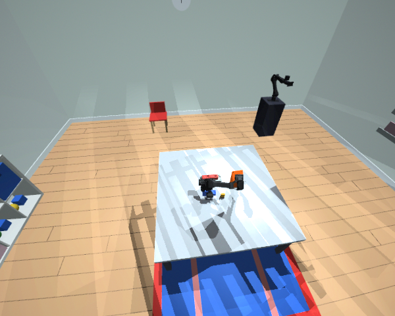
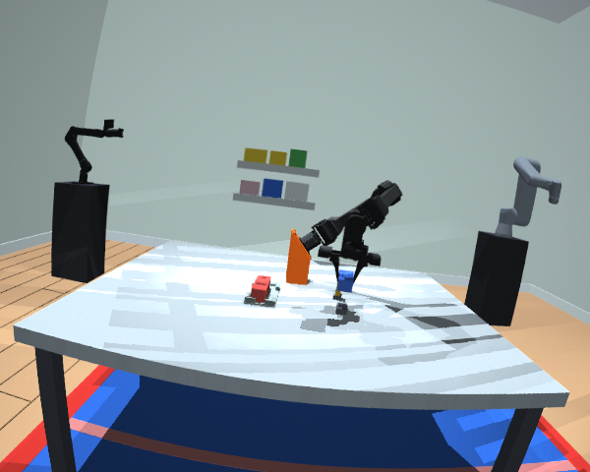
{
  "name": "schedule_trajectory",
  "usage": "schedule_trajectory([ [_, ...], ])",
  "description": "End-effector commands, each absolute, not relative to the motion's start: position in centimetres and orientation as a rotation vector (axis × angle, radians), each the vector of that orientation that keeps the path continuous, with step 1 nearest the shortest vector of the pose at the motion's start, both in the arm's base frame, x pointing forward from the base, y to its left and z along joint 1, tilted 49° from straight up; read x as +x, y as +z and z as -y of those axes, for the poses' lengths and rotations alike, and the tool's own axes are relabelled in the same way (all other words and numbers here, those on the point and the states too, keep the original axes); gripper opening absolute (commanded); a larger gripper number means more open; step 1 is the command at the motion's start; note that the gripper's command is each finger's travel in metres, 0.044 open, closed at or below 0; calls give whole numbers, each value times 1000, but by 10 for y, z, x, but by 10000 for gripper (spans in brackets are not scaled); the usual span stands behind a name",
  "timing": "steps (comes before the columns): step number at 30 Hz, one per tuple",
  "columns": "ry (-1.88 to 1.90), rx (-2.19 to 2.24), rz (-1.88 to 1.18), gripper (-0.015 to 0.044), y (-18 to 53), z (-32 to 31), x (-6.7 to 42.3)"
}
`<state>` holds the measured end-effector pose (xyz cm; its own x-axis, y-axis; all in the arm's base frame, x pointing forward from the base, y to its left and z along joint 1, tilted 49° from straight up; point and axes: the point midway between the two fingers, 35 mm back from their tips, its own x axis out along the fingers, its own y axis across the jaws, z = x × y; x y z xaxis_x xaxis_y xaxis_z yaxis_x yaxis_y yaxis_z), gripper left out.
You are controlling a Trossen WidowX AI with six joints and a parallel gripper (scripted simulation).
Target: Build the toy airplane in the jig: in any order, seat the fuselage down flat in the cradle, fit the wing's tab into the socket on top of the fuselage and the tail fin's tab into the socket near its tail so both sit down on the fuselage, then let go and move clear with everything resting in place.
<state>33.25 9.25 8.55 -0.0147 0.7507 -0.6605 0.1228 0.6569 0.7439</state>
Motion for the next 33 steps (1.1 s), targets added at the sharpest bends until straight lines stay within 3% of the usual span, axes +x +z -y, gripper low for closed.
schedule_trajectory([
  [1, 581, 747, -1524, 0, 94, -83, 334],
  [18, 584, 763, -1522, 0, 127, -48, 328],
  [33, 393, 937, -1607, 0, 92, -22, 336],
])
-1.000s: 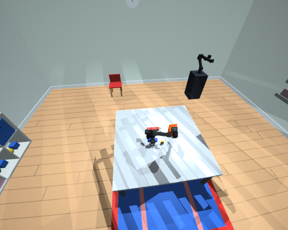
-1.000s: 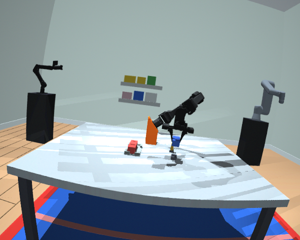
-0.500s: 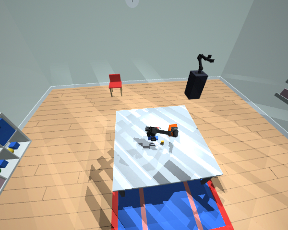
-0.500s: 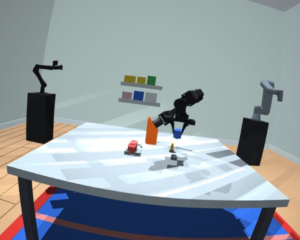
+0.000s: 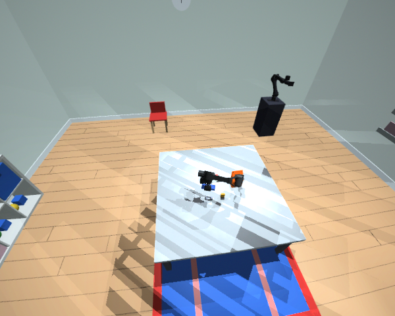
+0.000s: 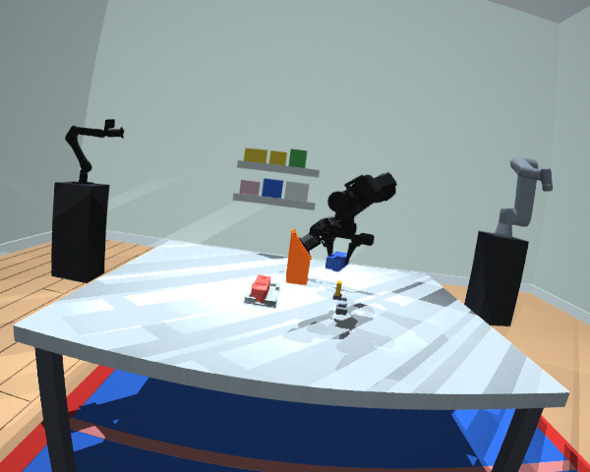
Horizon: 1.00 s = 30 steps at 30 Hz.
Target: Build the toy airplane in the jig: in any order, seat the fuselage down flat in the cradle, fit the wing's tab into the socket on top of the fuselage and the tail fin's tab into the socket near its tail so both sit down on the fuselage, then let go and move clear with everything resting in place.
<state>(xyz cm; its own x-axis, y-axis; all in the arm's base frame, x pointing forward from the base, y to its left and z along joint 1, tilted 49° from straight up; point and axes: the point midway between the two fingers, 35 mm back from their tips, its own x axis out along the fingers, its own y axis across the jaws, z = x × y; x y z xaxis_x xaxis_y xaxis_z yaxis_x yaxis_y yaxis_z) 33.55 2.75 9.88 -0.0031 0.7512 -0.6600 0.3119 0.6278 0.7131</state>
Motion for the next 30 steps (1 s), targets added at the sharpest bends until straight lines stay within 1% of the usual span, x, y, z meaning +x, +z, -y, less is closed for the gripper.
schedule_trajectory([
  [1, 378, 950, -1612, 0, 89, -20, 337],
  [30, -53, 1313, -1736, 0, 10, 33, 335],
])
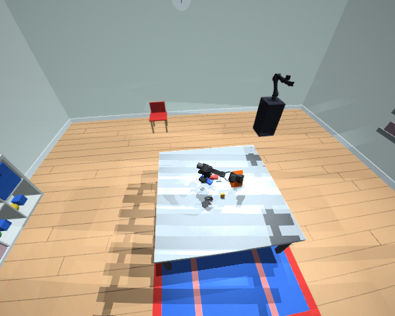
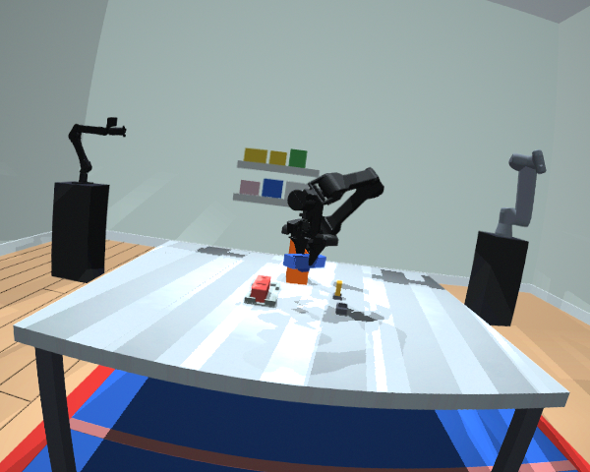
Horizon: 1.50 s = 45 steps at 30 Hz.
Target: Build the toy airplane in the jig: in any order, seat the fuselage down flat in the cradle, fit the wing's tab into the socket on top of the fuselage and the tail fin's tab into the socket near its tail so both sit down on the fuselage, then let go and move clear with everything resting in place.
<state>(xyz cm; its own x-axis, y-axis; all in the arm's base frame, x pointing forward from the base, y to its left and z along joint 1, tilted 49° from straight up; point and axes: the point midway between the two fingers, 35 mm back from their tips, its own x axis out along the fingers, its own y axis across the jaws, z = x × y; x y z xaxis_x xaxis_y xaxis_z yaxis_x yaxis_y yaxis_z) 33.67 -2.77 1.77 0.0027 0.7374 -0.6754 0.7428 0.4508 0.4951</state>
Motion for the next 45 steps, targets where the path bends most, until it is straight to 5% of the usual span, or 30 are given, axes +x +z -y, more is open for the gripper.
schedule_trajectory([
  [1, -69, 1326, -1740, 0, 7, 34, 334],
  [41, -718, 1815, -1801, 0, -96, 87, 294],
  [45, -718, 1815, -1801, 105, -95, 87, 294],
])
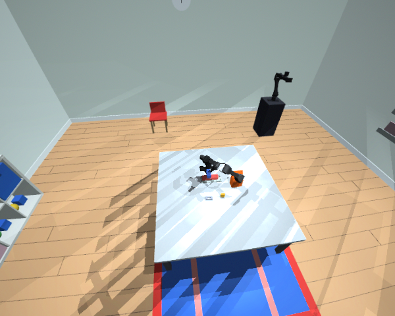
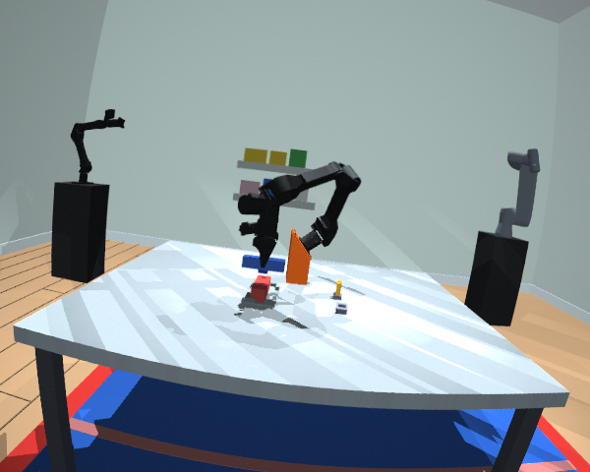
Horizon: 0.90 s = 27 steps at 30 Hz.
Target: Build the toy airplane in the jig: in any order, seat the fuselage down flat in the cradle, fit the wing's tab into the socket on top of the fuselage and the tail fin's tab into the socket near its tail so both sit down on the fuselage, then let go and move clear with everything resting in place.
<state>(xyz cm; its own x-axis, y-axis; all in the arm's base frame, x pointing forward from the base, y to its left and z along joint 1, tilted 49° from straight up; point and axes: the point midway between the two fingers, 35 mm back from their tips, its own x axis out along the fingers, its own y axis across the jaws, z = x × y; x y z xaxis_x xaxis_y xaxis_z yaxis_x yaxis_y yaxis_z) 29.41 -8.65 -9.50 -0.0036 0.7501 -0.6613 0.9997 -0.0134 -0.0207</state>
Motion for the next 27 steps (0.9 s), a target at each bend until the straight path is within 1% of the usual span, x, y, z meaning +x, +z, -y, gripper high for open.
schedule_trajectory([
  [1, -718, 1815, -1801, 131, -95, 87, 294],
  [3, -718, 1815, -1801, 184, -96, 87, 294],
  [4, -718, 1815, -1801, 195, -96, 87, 293],
  [27, -718, 1815, -1801, 195, -99, 84, 294],
])
